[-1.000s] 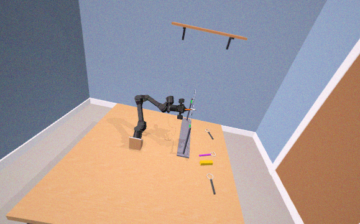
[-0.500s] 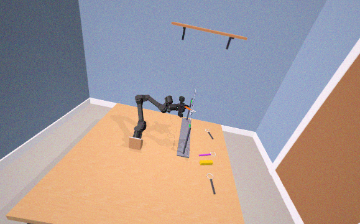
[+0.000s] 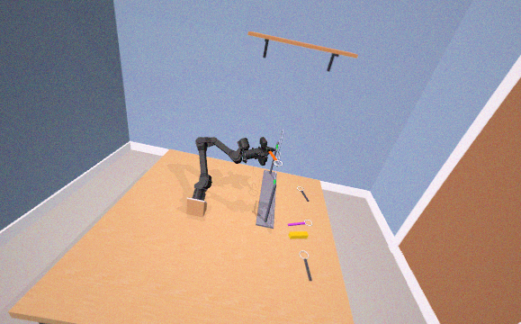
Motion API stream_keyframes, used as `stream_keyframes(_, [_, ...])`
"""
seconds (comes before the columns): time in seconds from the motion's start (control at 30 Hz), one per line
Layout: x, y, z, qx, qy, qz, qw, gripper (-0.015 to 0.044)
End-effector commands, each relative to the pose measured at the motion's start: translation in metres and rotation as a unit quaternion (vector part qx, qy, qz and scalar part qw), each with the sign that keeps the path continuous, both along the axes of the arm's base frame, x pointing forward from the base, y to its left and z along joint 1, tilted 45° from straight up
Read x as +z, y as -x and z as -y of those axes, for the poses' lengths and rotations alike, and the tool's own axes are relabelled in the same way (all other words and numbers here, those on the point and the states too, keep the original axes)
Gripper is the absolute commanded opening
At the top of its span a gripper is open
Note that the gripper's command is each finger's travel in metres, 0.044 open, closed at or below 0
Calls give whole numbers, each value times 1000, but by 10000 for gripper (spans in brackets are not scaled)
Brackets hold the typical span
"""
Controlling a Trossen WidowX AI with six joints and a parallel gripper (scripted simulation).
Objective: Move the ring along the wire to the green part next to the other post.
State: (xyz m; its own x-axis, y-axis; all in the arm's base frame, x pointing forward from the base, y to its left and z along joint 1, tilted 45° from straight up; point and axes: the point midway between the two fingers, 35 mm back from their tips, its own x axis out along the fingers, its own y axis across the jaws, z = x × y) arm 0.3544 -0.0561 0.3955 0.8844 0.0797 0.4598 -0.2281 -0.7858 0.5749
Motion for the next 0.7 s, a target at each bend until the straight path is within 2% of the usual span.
stream_keyframes(0.0, [5, 1, 5, 0, -44, 9, 999, -150])
stream_keyframes(0.37, [10, 2, 12, 1, -128, 21, 992, -150])
stream_keyframes(0.67, [9, 1, 4, 1, -131, 22, 991, -150])
